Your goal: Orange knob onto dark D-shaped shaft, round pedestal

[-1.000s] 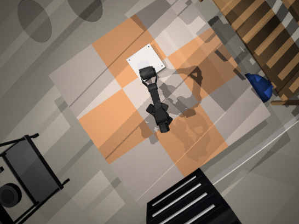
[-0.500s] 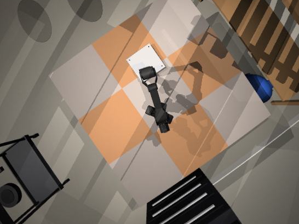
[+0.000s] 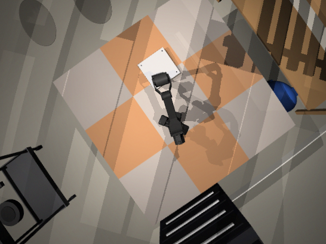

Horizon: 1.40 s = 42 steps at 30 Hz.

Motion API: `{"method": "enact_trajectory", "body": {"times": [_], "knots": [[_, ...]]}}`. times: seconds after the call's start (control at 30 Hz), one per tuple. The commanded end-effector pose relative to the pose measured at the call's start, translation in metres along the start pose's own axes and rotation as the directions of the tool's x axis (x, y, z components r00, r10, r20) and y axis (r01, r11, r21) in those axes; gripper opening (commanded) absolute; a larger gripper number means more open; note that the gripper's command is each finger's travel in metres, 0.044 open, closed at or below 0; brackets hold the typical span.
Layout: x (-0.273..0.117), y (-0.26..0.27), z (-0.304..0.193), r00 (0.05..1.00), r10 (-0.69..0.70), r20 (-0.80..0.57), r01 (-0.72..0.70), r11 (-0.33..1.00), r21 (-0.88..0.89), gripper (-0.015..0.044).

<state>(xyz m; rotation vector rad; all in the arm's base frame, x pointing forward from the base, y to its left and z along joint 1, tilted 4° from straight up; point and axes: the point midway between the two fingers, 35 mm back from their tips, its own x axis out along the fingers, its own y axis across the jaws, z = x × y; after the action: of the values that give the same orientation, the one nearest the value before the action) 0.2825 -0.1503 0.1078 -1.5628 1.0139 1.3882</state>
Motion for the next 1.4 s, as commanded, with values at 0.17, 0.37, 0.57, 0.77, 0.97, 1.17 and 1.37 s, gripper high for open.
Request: {"method": "enact_trajectory", "body": {"times": [0.17,0.37,0.57,0.77,0.97,1.17,1.37], "knots": [[-0.0016,-0.0005,0.0000,1.000,-0.004,0.002,0.004,1.000,-0.004,0.0000],[-0.0045,-0.0002,0.0004,1.000,-0.004,0.002,0.004,1.000,-0.029,0.0000],[-0.0041,-0.0005,0.0004,1.000,-0.004,0.002,0.005,0.977,-0.212,0.0000],[-0.0016,-0.0002,0.0008,1.000,-0.004,0.002,0.005,0.977,-0.212,0.0000],[-0.0004,-0.0006,0.0002,1.000,-0.004,0.002,0.005,0.977,-0.212,0.0000],[0.0003,-0.0004,0.0003,1.000,-0.004,0.002,0.005,0.977,-0.212,0.0000],[-0.0035,-0.0003,0.0002,1.000,-0.004,0.002,0.005,0.977,-0.212,0.0000]]}}
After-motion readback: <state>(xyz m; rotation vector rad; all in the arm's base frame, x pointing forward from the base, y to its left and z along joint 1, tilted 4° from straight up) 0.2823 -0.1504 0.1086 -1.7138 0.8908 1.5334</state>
